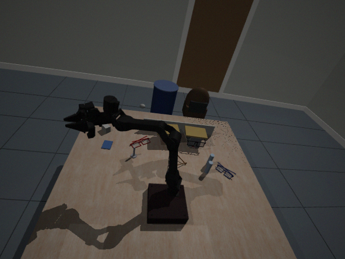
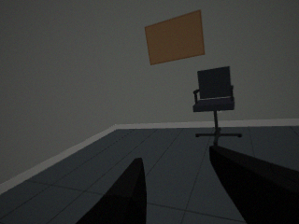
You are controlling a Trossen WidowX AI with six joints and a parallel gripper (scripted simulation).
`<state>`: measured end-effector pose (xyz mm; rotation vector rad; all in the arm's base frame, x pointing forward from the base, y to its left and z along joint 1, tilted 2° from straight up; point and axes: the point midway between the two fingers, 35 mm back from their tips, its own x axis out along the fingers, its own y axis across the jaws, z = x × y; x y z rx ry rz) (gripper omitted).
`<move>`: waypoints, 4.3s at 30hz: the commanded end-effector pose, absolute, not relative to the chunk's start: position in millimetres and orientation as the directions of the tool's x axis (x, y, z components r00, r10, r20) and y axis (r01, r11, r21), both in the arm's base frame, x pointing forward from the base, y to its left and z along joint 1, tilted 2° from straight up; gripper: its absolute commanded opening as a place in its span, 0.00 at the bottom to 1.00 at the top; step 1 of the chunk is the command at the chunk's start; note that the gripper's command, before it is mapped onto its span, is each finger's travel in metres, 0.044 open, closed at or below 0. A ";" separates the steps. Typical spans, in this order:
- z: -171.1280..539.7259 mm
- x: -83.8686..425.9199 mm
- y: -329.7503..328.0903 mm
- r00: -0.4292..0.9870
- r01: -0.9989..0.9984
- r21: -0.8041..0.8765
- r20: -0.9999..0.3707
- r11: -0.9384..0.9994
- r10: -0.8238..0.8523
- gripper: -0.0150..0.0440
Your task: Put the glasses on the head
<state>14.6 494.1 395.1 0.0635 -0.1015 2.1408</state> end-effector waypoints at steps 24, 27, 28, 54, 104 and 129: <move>165.8 320.1 246.9 0.365 -0.627 0.282 -0.717 0.727 0.594 0.59; 142.1 323.0 198.1 0.371 -0.504 0.253 -0.800 0.826 0.472 0.59; 134.7 322.0 181.9 0.367 -0.462 0.241 -0.825 0.854 0.431 0.59; 70.3 235.3 -2.6 0.058 0.034 0.004 -0.998 0.999 0.002 0.46; 10.0 238.1 3.3 0.057 0.034 0.005 -0.998 0.999 0.003 0.46; 10.4 238.1 1.2 0.057 0.036 0.010 -0.998 0.999 0.008 0.29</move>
